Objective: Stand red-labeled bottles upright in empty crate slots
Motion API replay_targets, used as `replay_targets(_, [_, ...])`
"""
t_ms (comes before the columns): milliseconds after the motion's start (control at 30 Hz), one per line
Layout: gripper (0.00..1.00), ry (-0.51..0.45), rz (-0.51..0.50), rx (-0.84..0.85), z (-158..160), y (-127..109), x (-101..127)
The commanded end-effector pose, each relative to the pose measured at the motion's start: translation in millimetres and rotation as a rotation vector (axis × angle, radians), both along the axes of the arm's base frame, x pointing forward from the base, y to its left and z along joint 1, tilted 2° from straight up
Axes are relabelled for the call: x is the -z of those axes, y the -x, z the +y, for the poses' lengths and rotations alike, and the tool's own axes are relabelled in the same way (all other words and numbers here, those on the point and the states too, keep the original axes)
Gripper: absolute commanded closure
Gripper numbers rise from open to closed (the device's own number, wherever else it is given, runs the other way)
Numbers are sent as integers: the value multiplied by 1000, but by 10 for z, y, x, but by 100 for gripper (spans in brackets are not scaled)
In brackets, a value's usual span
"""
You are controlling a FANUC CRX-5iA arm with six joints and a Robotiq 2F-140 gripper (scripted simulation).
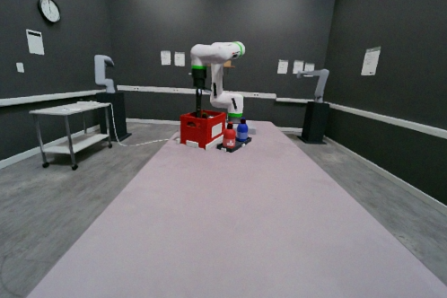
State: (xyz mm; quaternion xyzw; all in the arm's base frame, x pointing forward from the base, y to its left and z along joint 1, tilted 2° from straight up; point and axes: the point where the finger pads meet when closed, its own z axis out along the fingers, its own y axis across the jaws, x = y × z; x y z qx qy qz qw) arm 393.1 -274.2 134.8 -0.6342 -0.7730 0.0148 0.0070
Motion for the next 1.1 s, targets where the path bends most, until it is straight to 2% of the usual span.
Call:
replay_targets(0, [90, 1, -1, 0, -4, -4, -1])
replay_targets(1067, [90, 1, -1, 0, -7, -3, 120])
